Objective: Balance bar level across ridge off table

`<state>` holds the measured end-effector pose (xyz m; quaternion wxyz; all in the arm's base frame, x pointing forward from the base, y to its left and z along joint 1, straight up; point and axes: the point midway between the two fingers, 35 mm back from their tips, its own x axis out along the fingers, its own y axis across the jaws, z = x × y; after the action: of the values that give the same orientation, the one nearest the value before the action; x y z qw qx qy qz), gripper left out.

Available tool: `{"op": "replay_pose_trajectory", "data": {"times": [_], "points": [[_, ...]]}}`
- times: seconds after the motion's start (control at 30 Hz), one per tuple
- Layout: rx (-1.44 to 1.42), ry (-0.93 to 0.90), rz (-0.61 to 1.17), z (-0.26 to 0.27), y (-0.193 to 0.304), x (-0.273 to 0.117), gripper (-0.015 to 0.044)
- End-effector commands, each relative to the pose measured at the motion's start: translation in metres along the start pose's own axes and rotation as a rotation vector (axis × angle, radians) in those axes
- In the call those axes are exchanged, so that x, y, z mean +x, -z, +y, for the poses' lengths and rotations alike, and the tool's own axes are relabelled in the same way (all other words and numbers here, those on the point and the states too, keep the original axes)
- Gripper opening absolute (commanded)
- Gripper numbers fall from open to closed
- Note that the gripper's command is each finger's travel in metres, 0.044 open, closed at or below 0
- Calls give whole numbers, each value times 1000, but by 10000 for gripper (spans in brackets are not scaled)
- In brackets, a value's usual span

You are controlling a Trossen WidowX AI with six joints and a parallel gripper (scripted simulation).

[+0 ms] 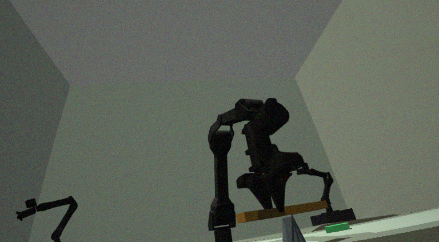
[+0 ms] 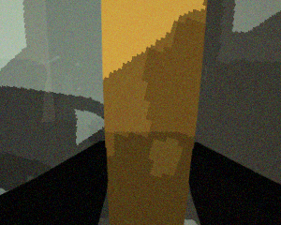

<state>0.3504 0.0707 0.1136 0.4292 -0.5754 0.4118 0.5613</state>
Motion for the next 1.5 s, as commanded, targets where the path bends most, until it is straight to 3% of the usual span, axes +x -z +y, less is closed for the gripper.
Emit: {"op": "replay_pose_trajectory", "data": {"times": [0.0, 0.1, 0.33, 1.47], "points": [[0, 0, 0, 0, 0, 0, 0], [0, 0, 0, 0, 0, 0, 0], [0, 0, 0, 0, 0, 0, 167], [0, 0, 0, 0, 0, 0, 172]]}}
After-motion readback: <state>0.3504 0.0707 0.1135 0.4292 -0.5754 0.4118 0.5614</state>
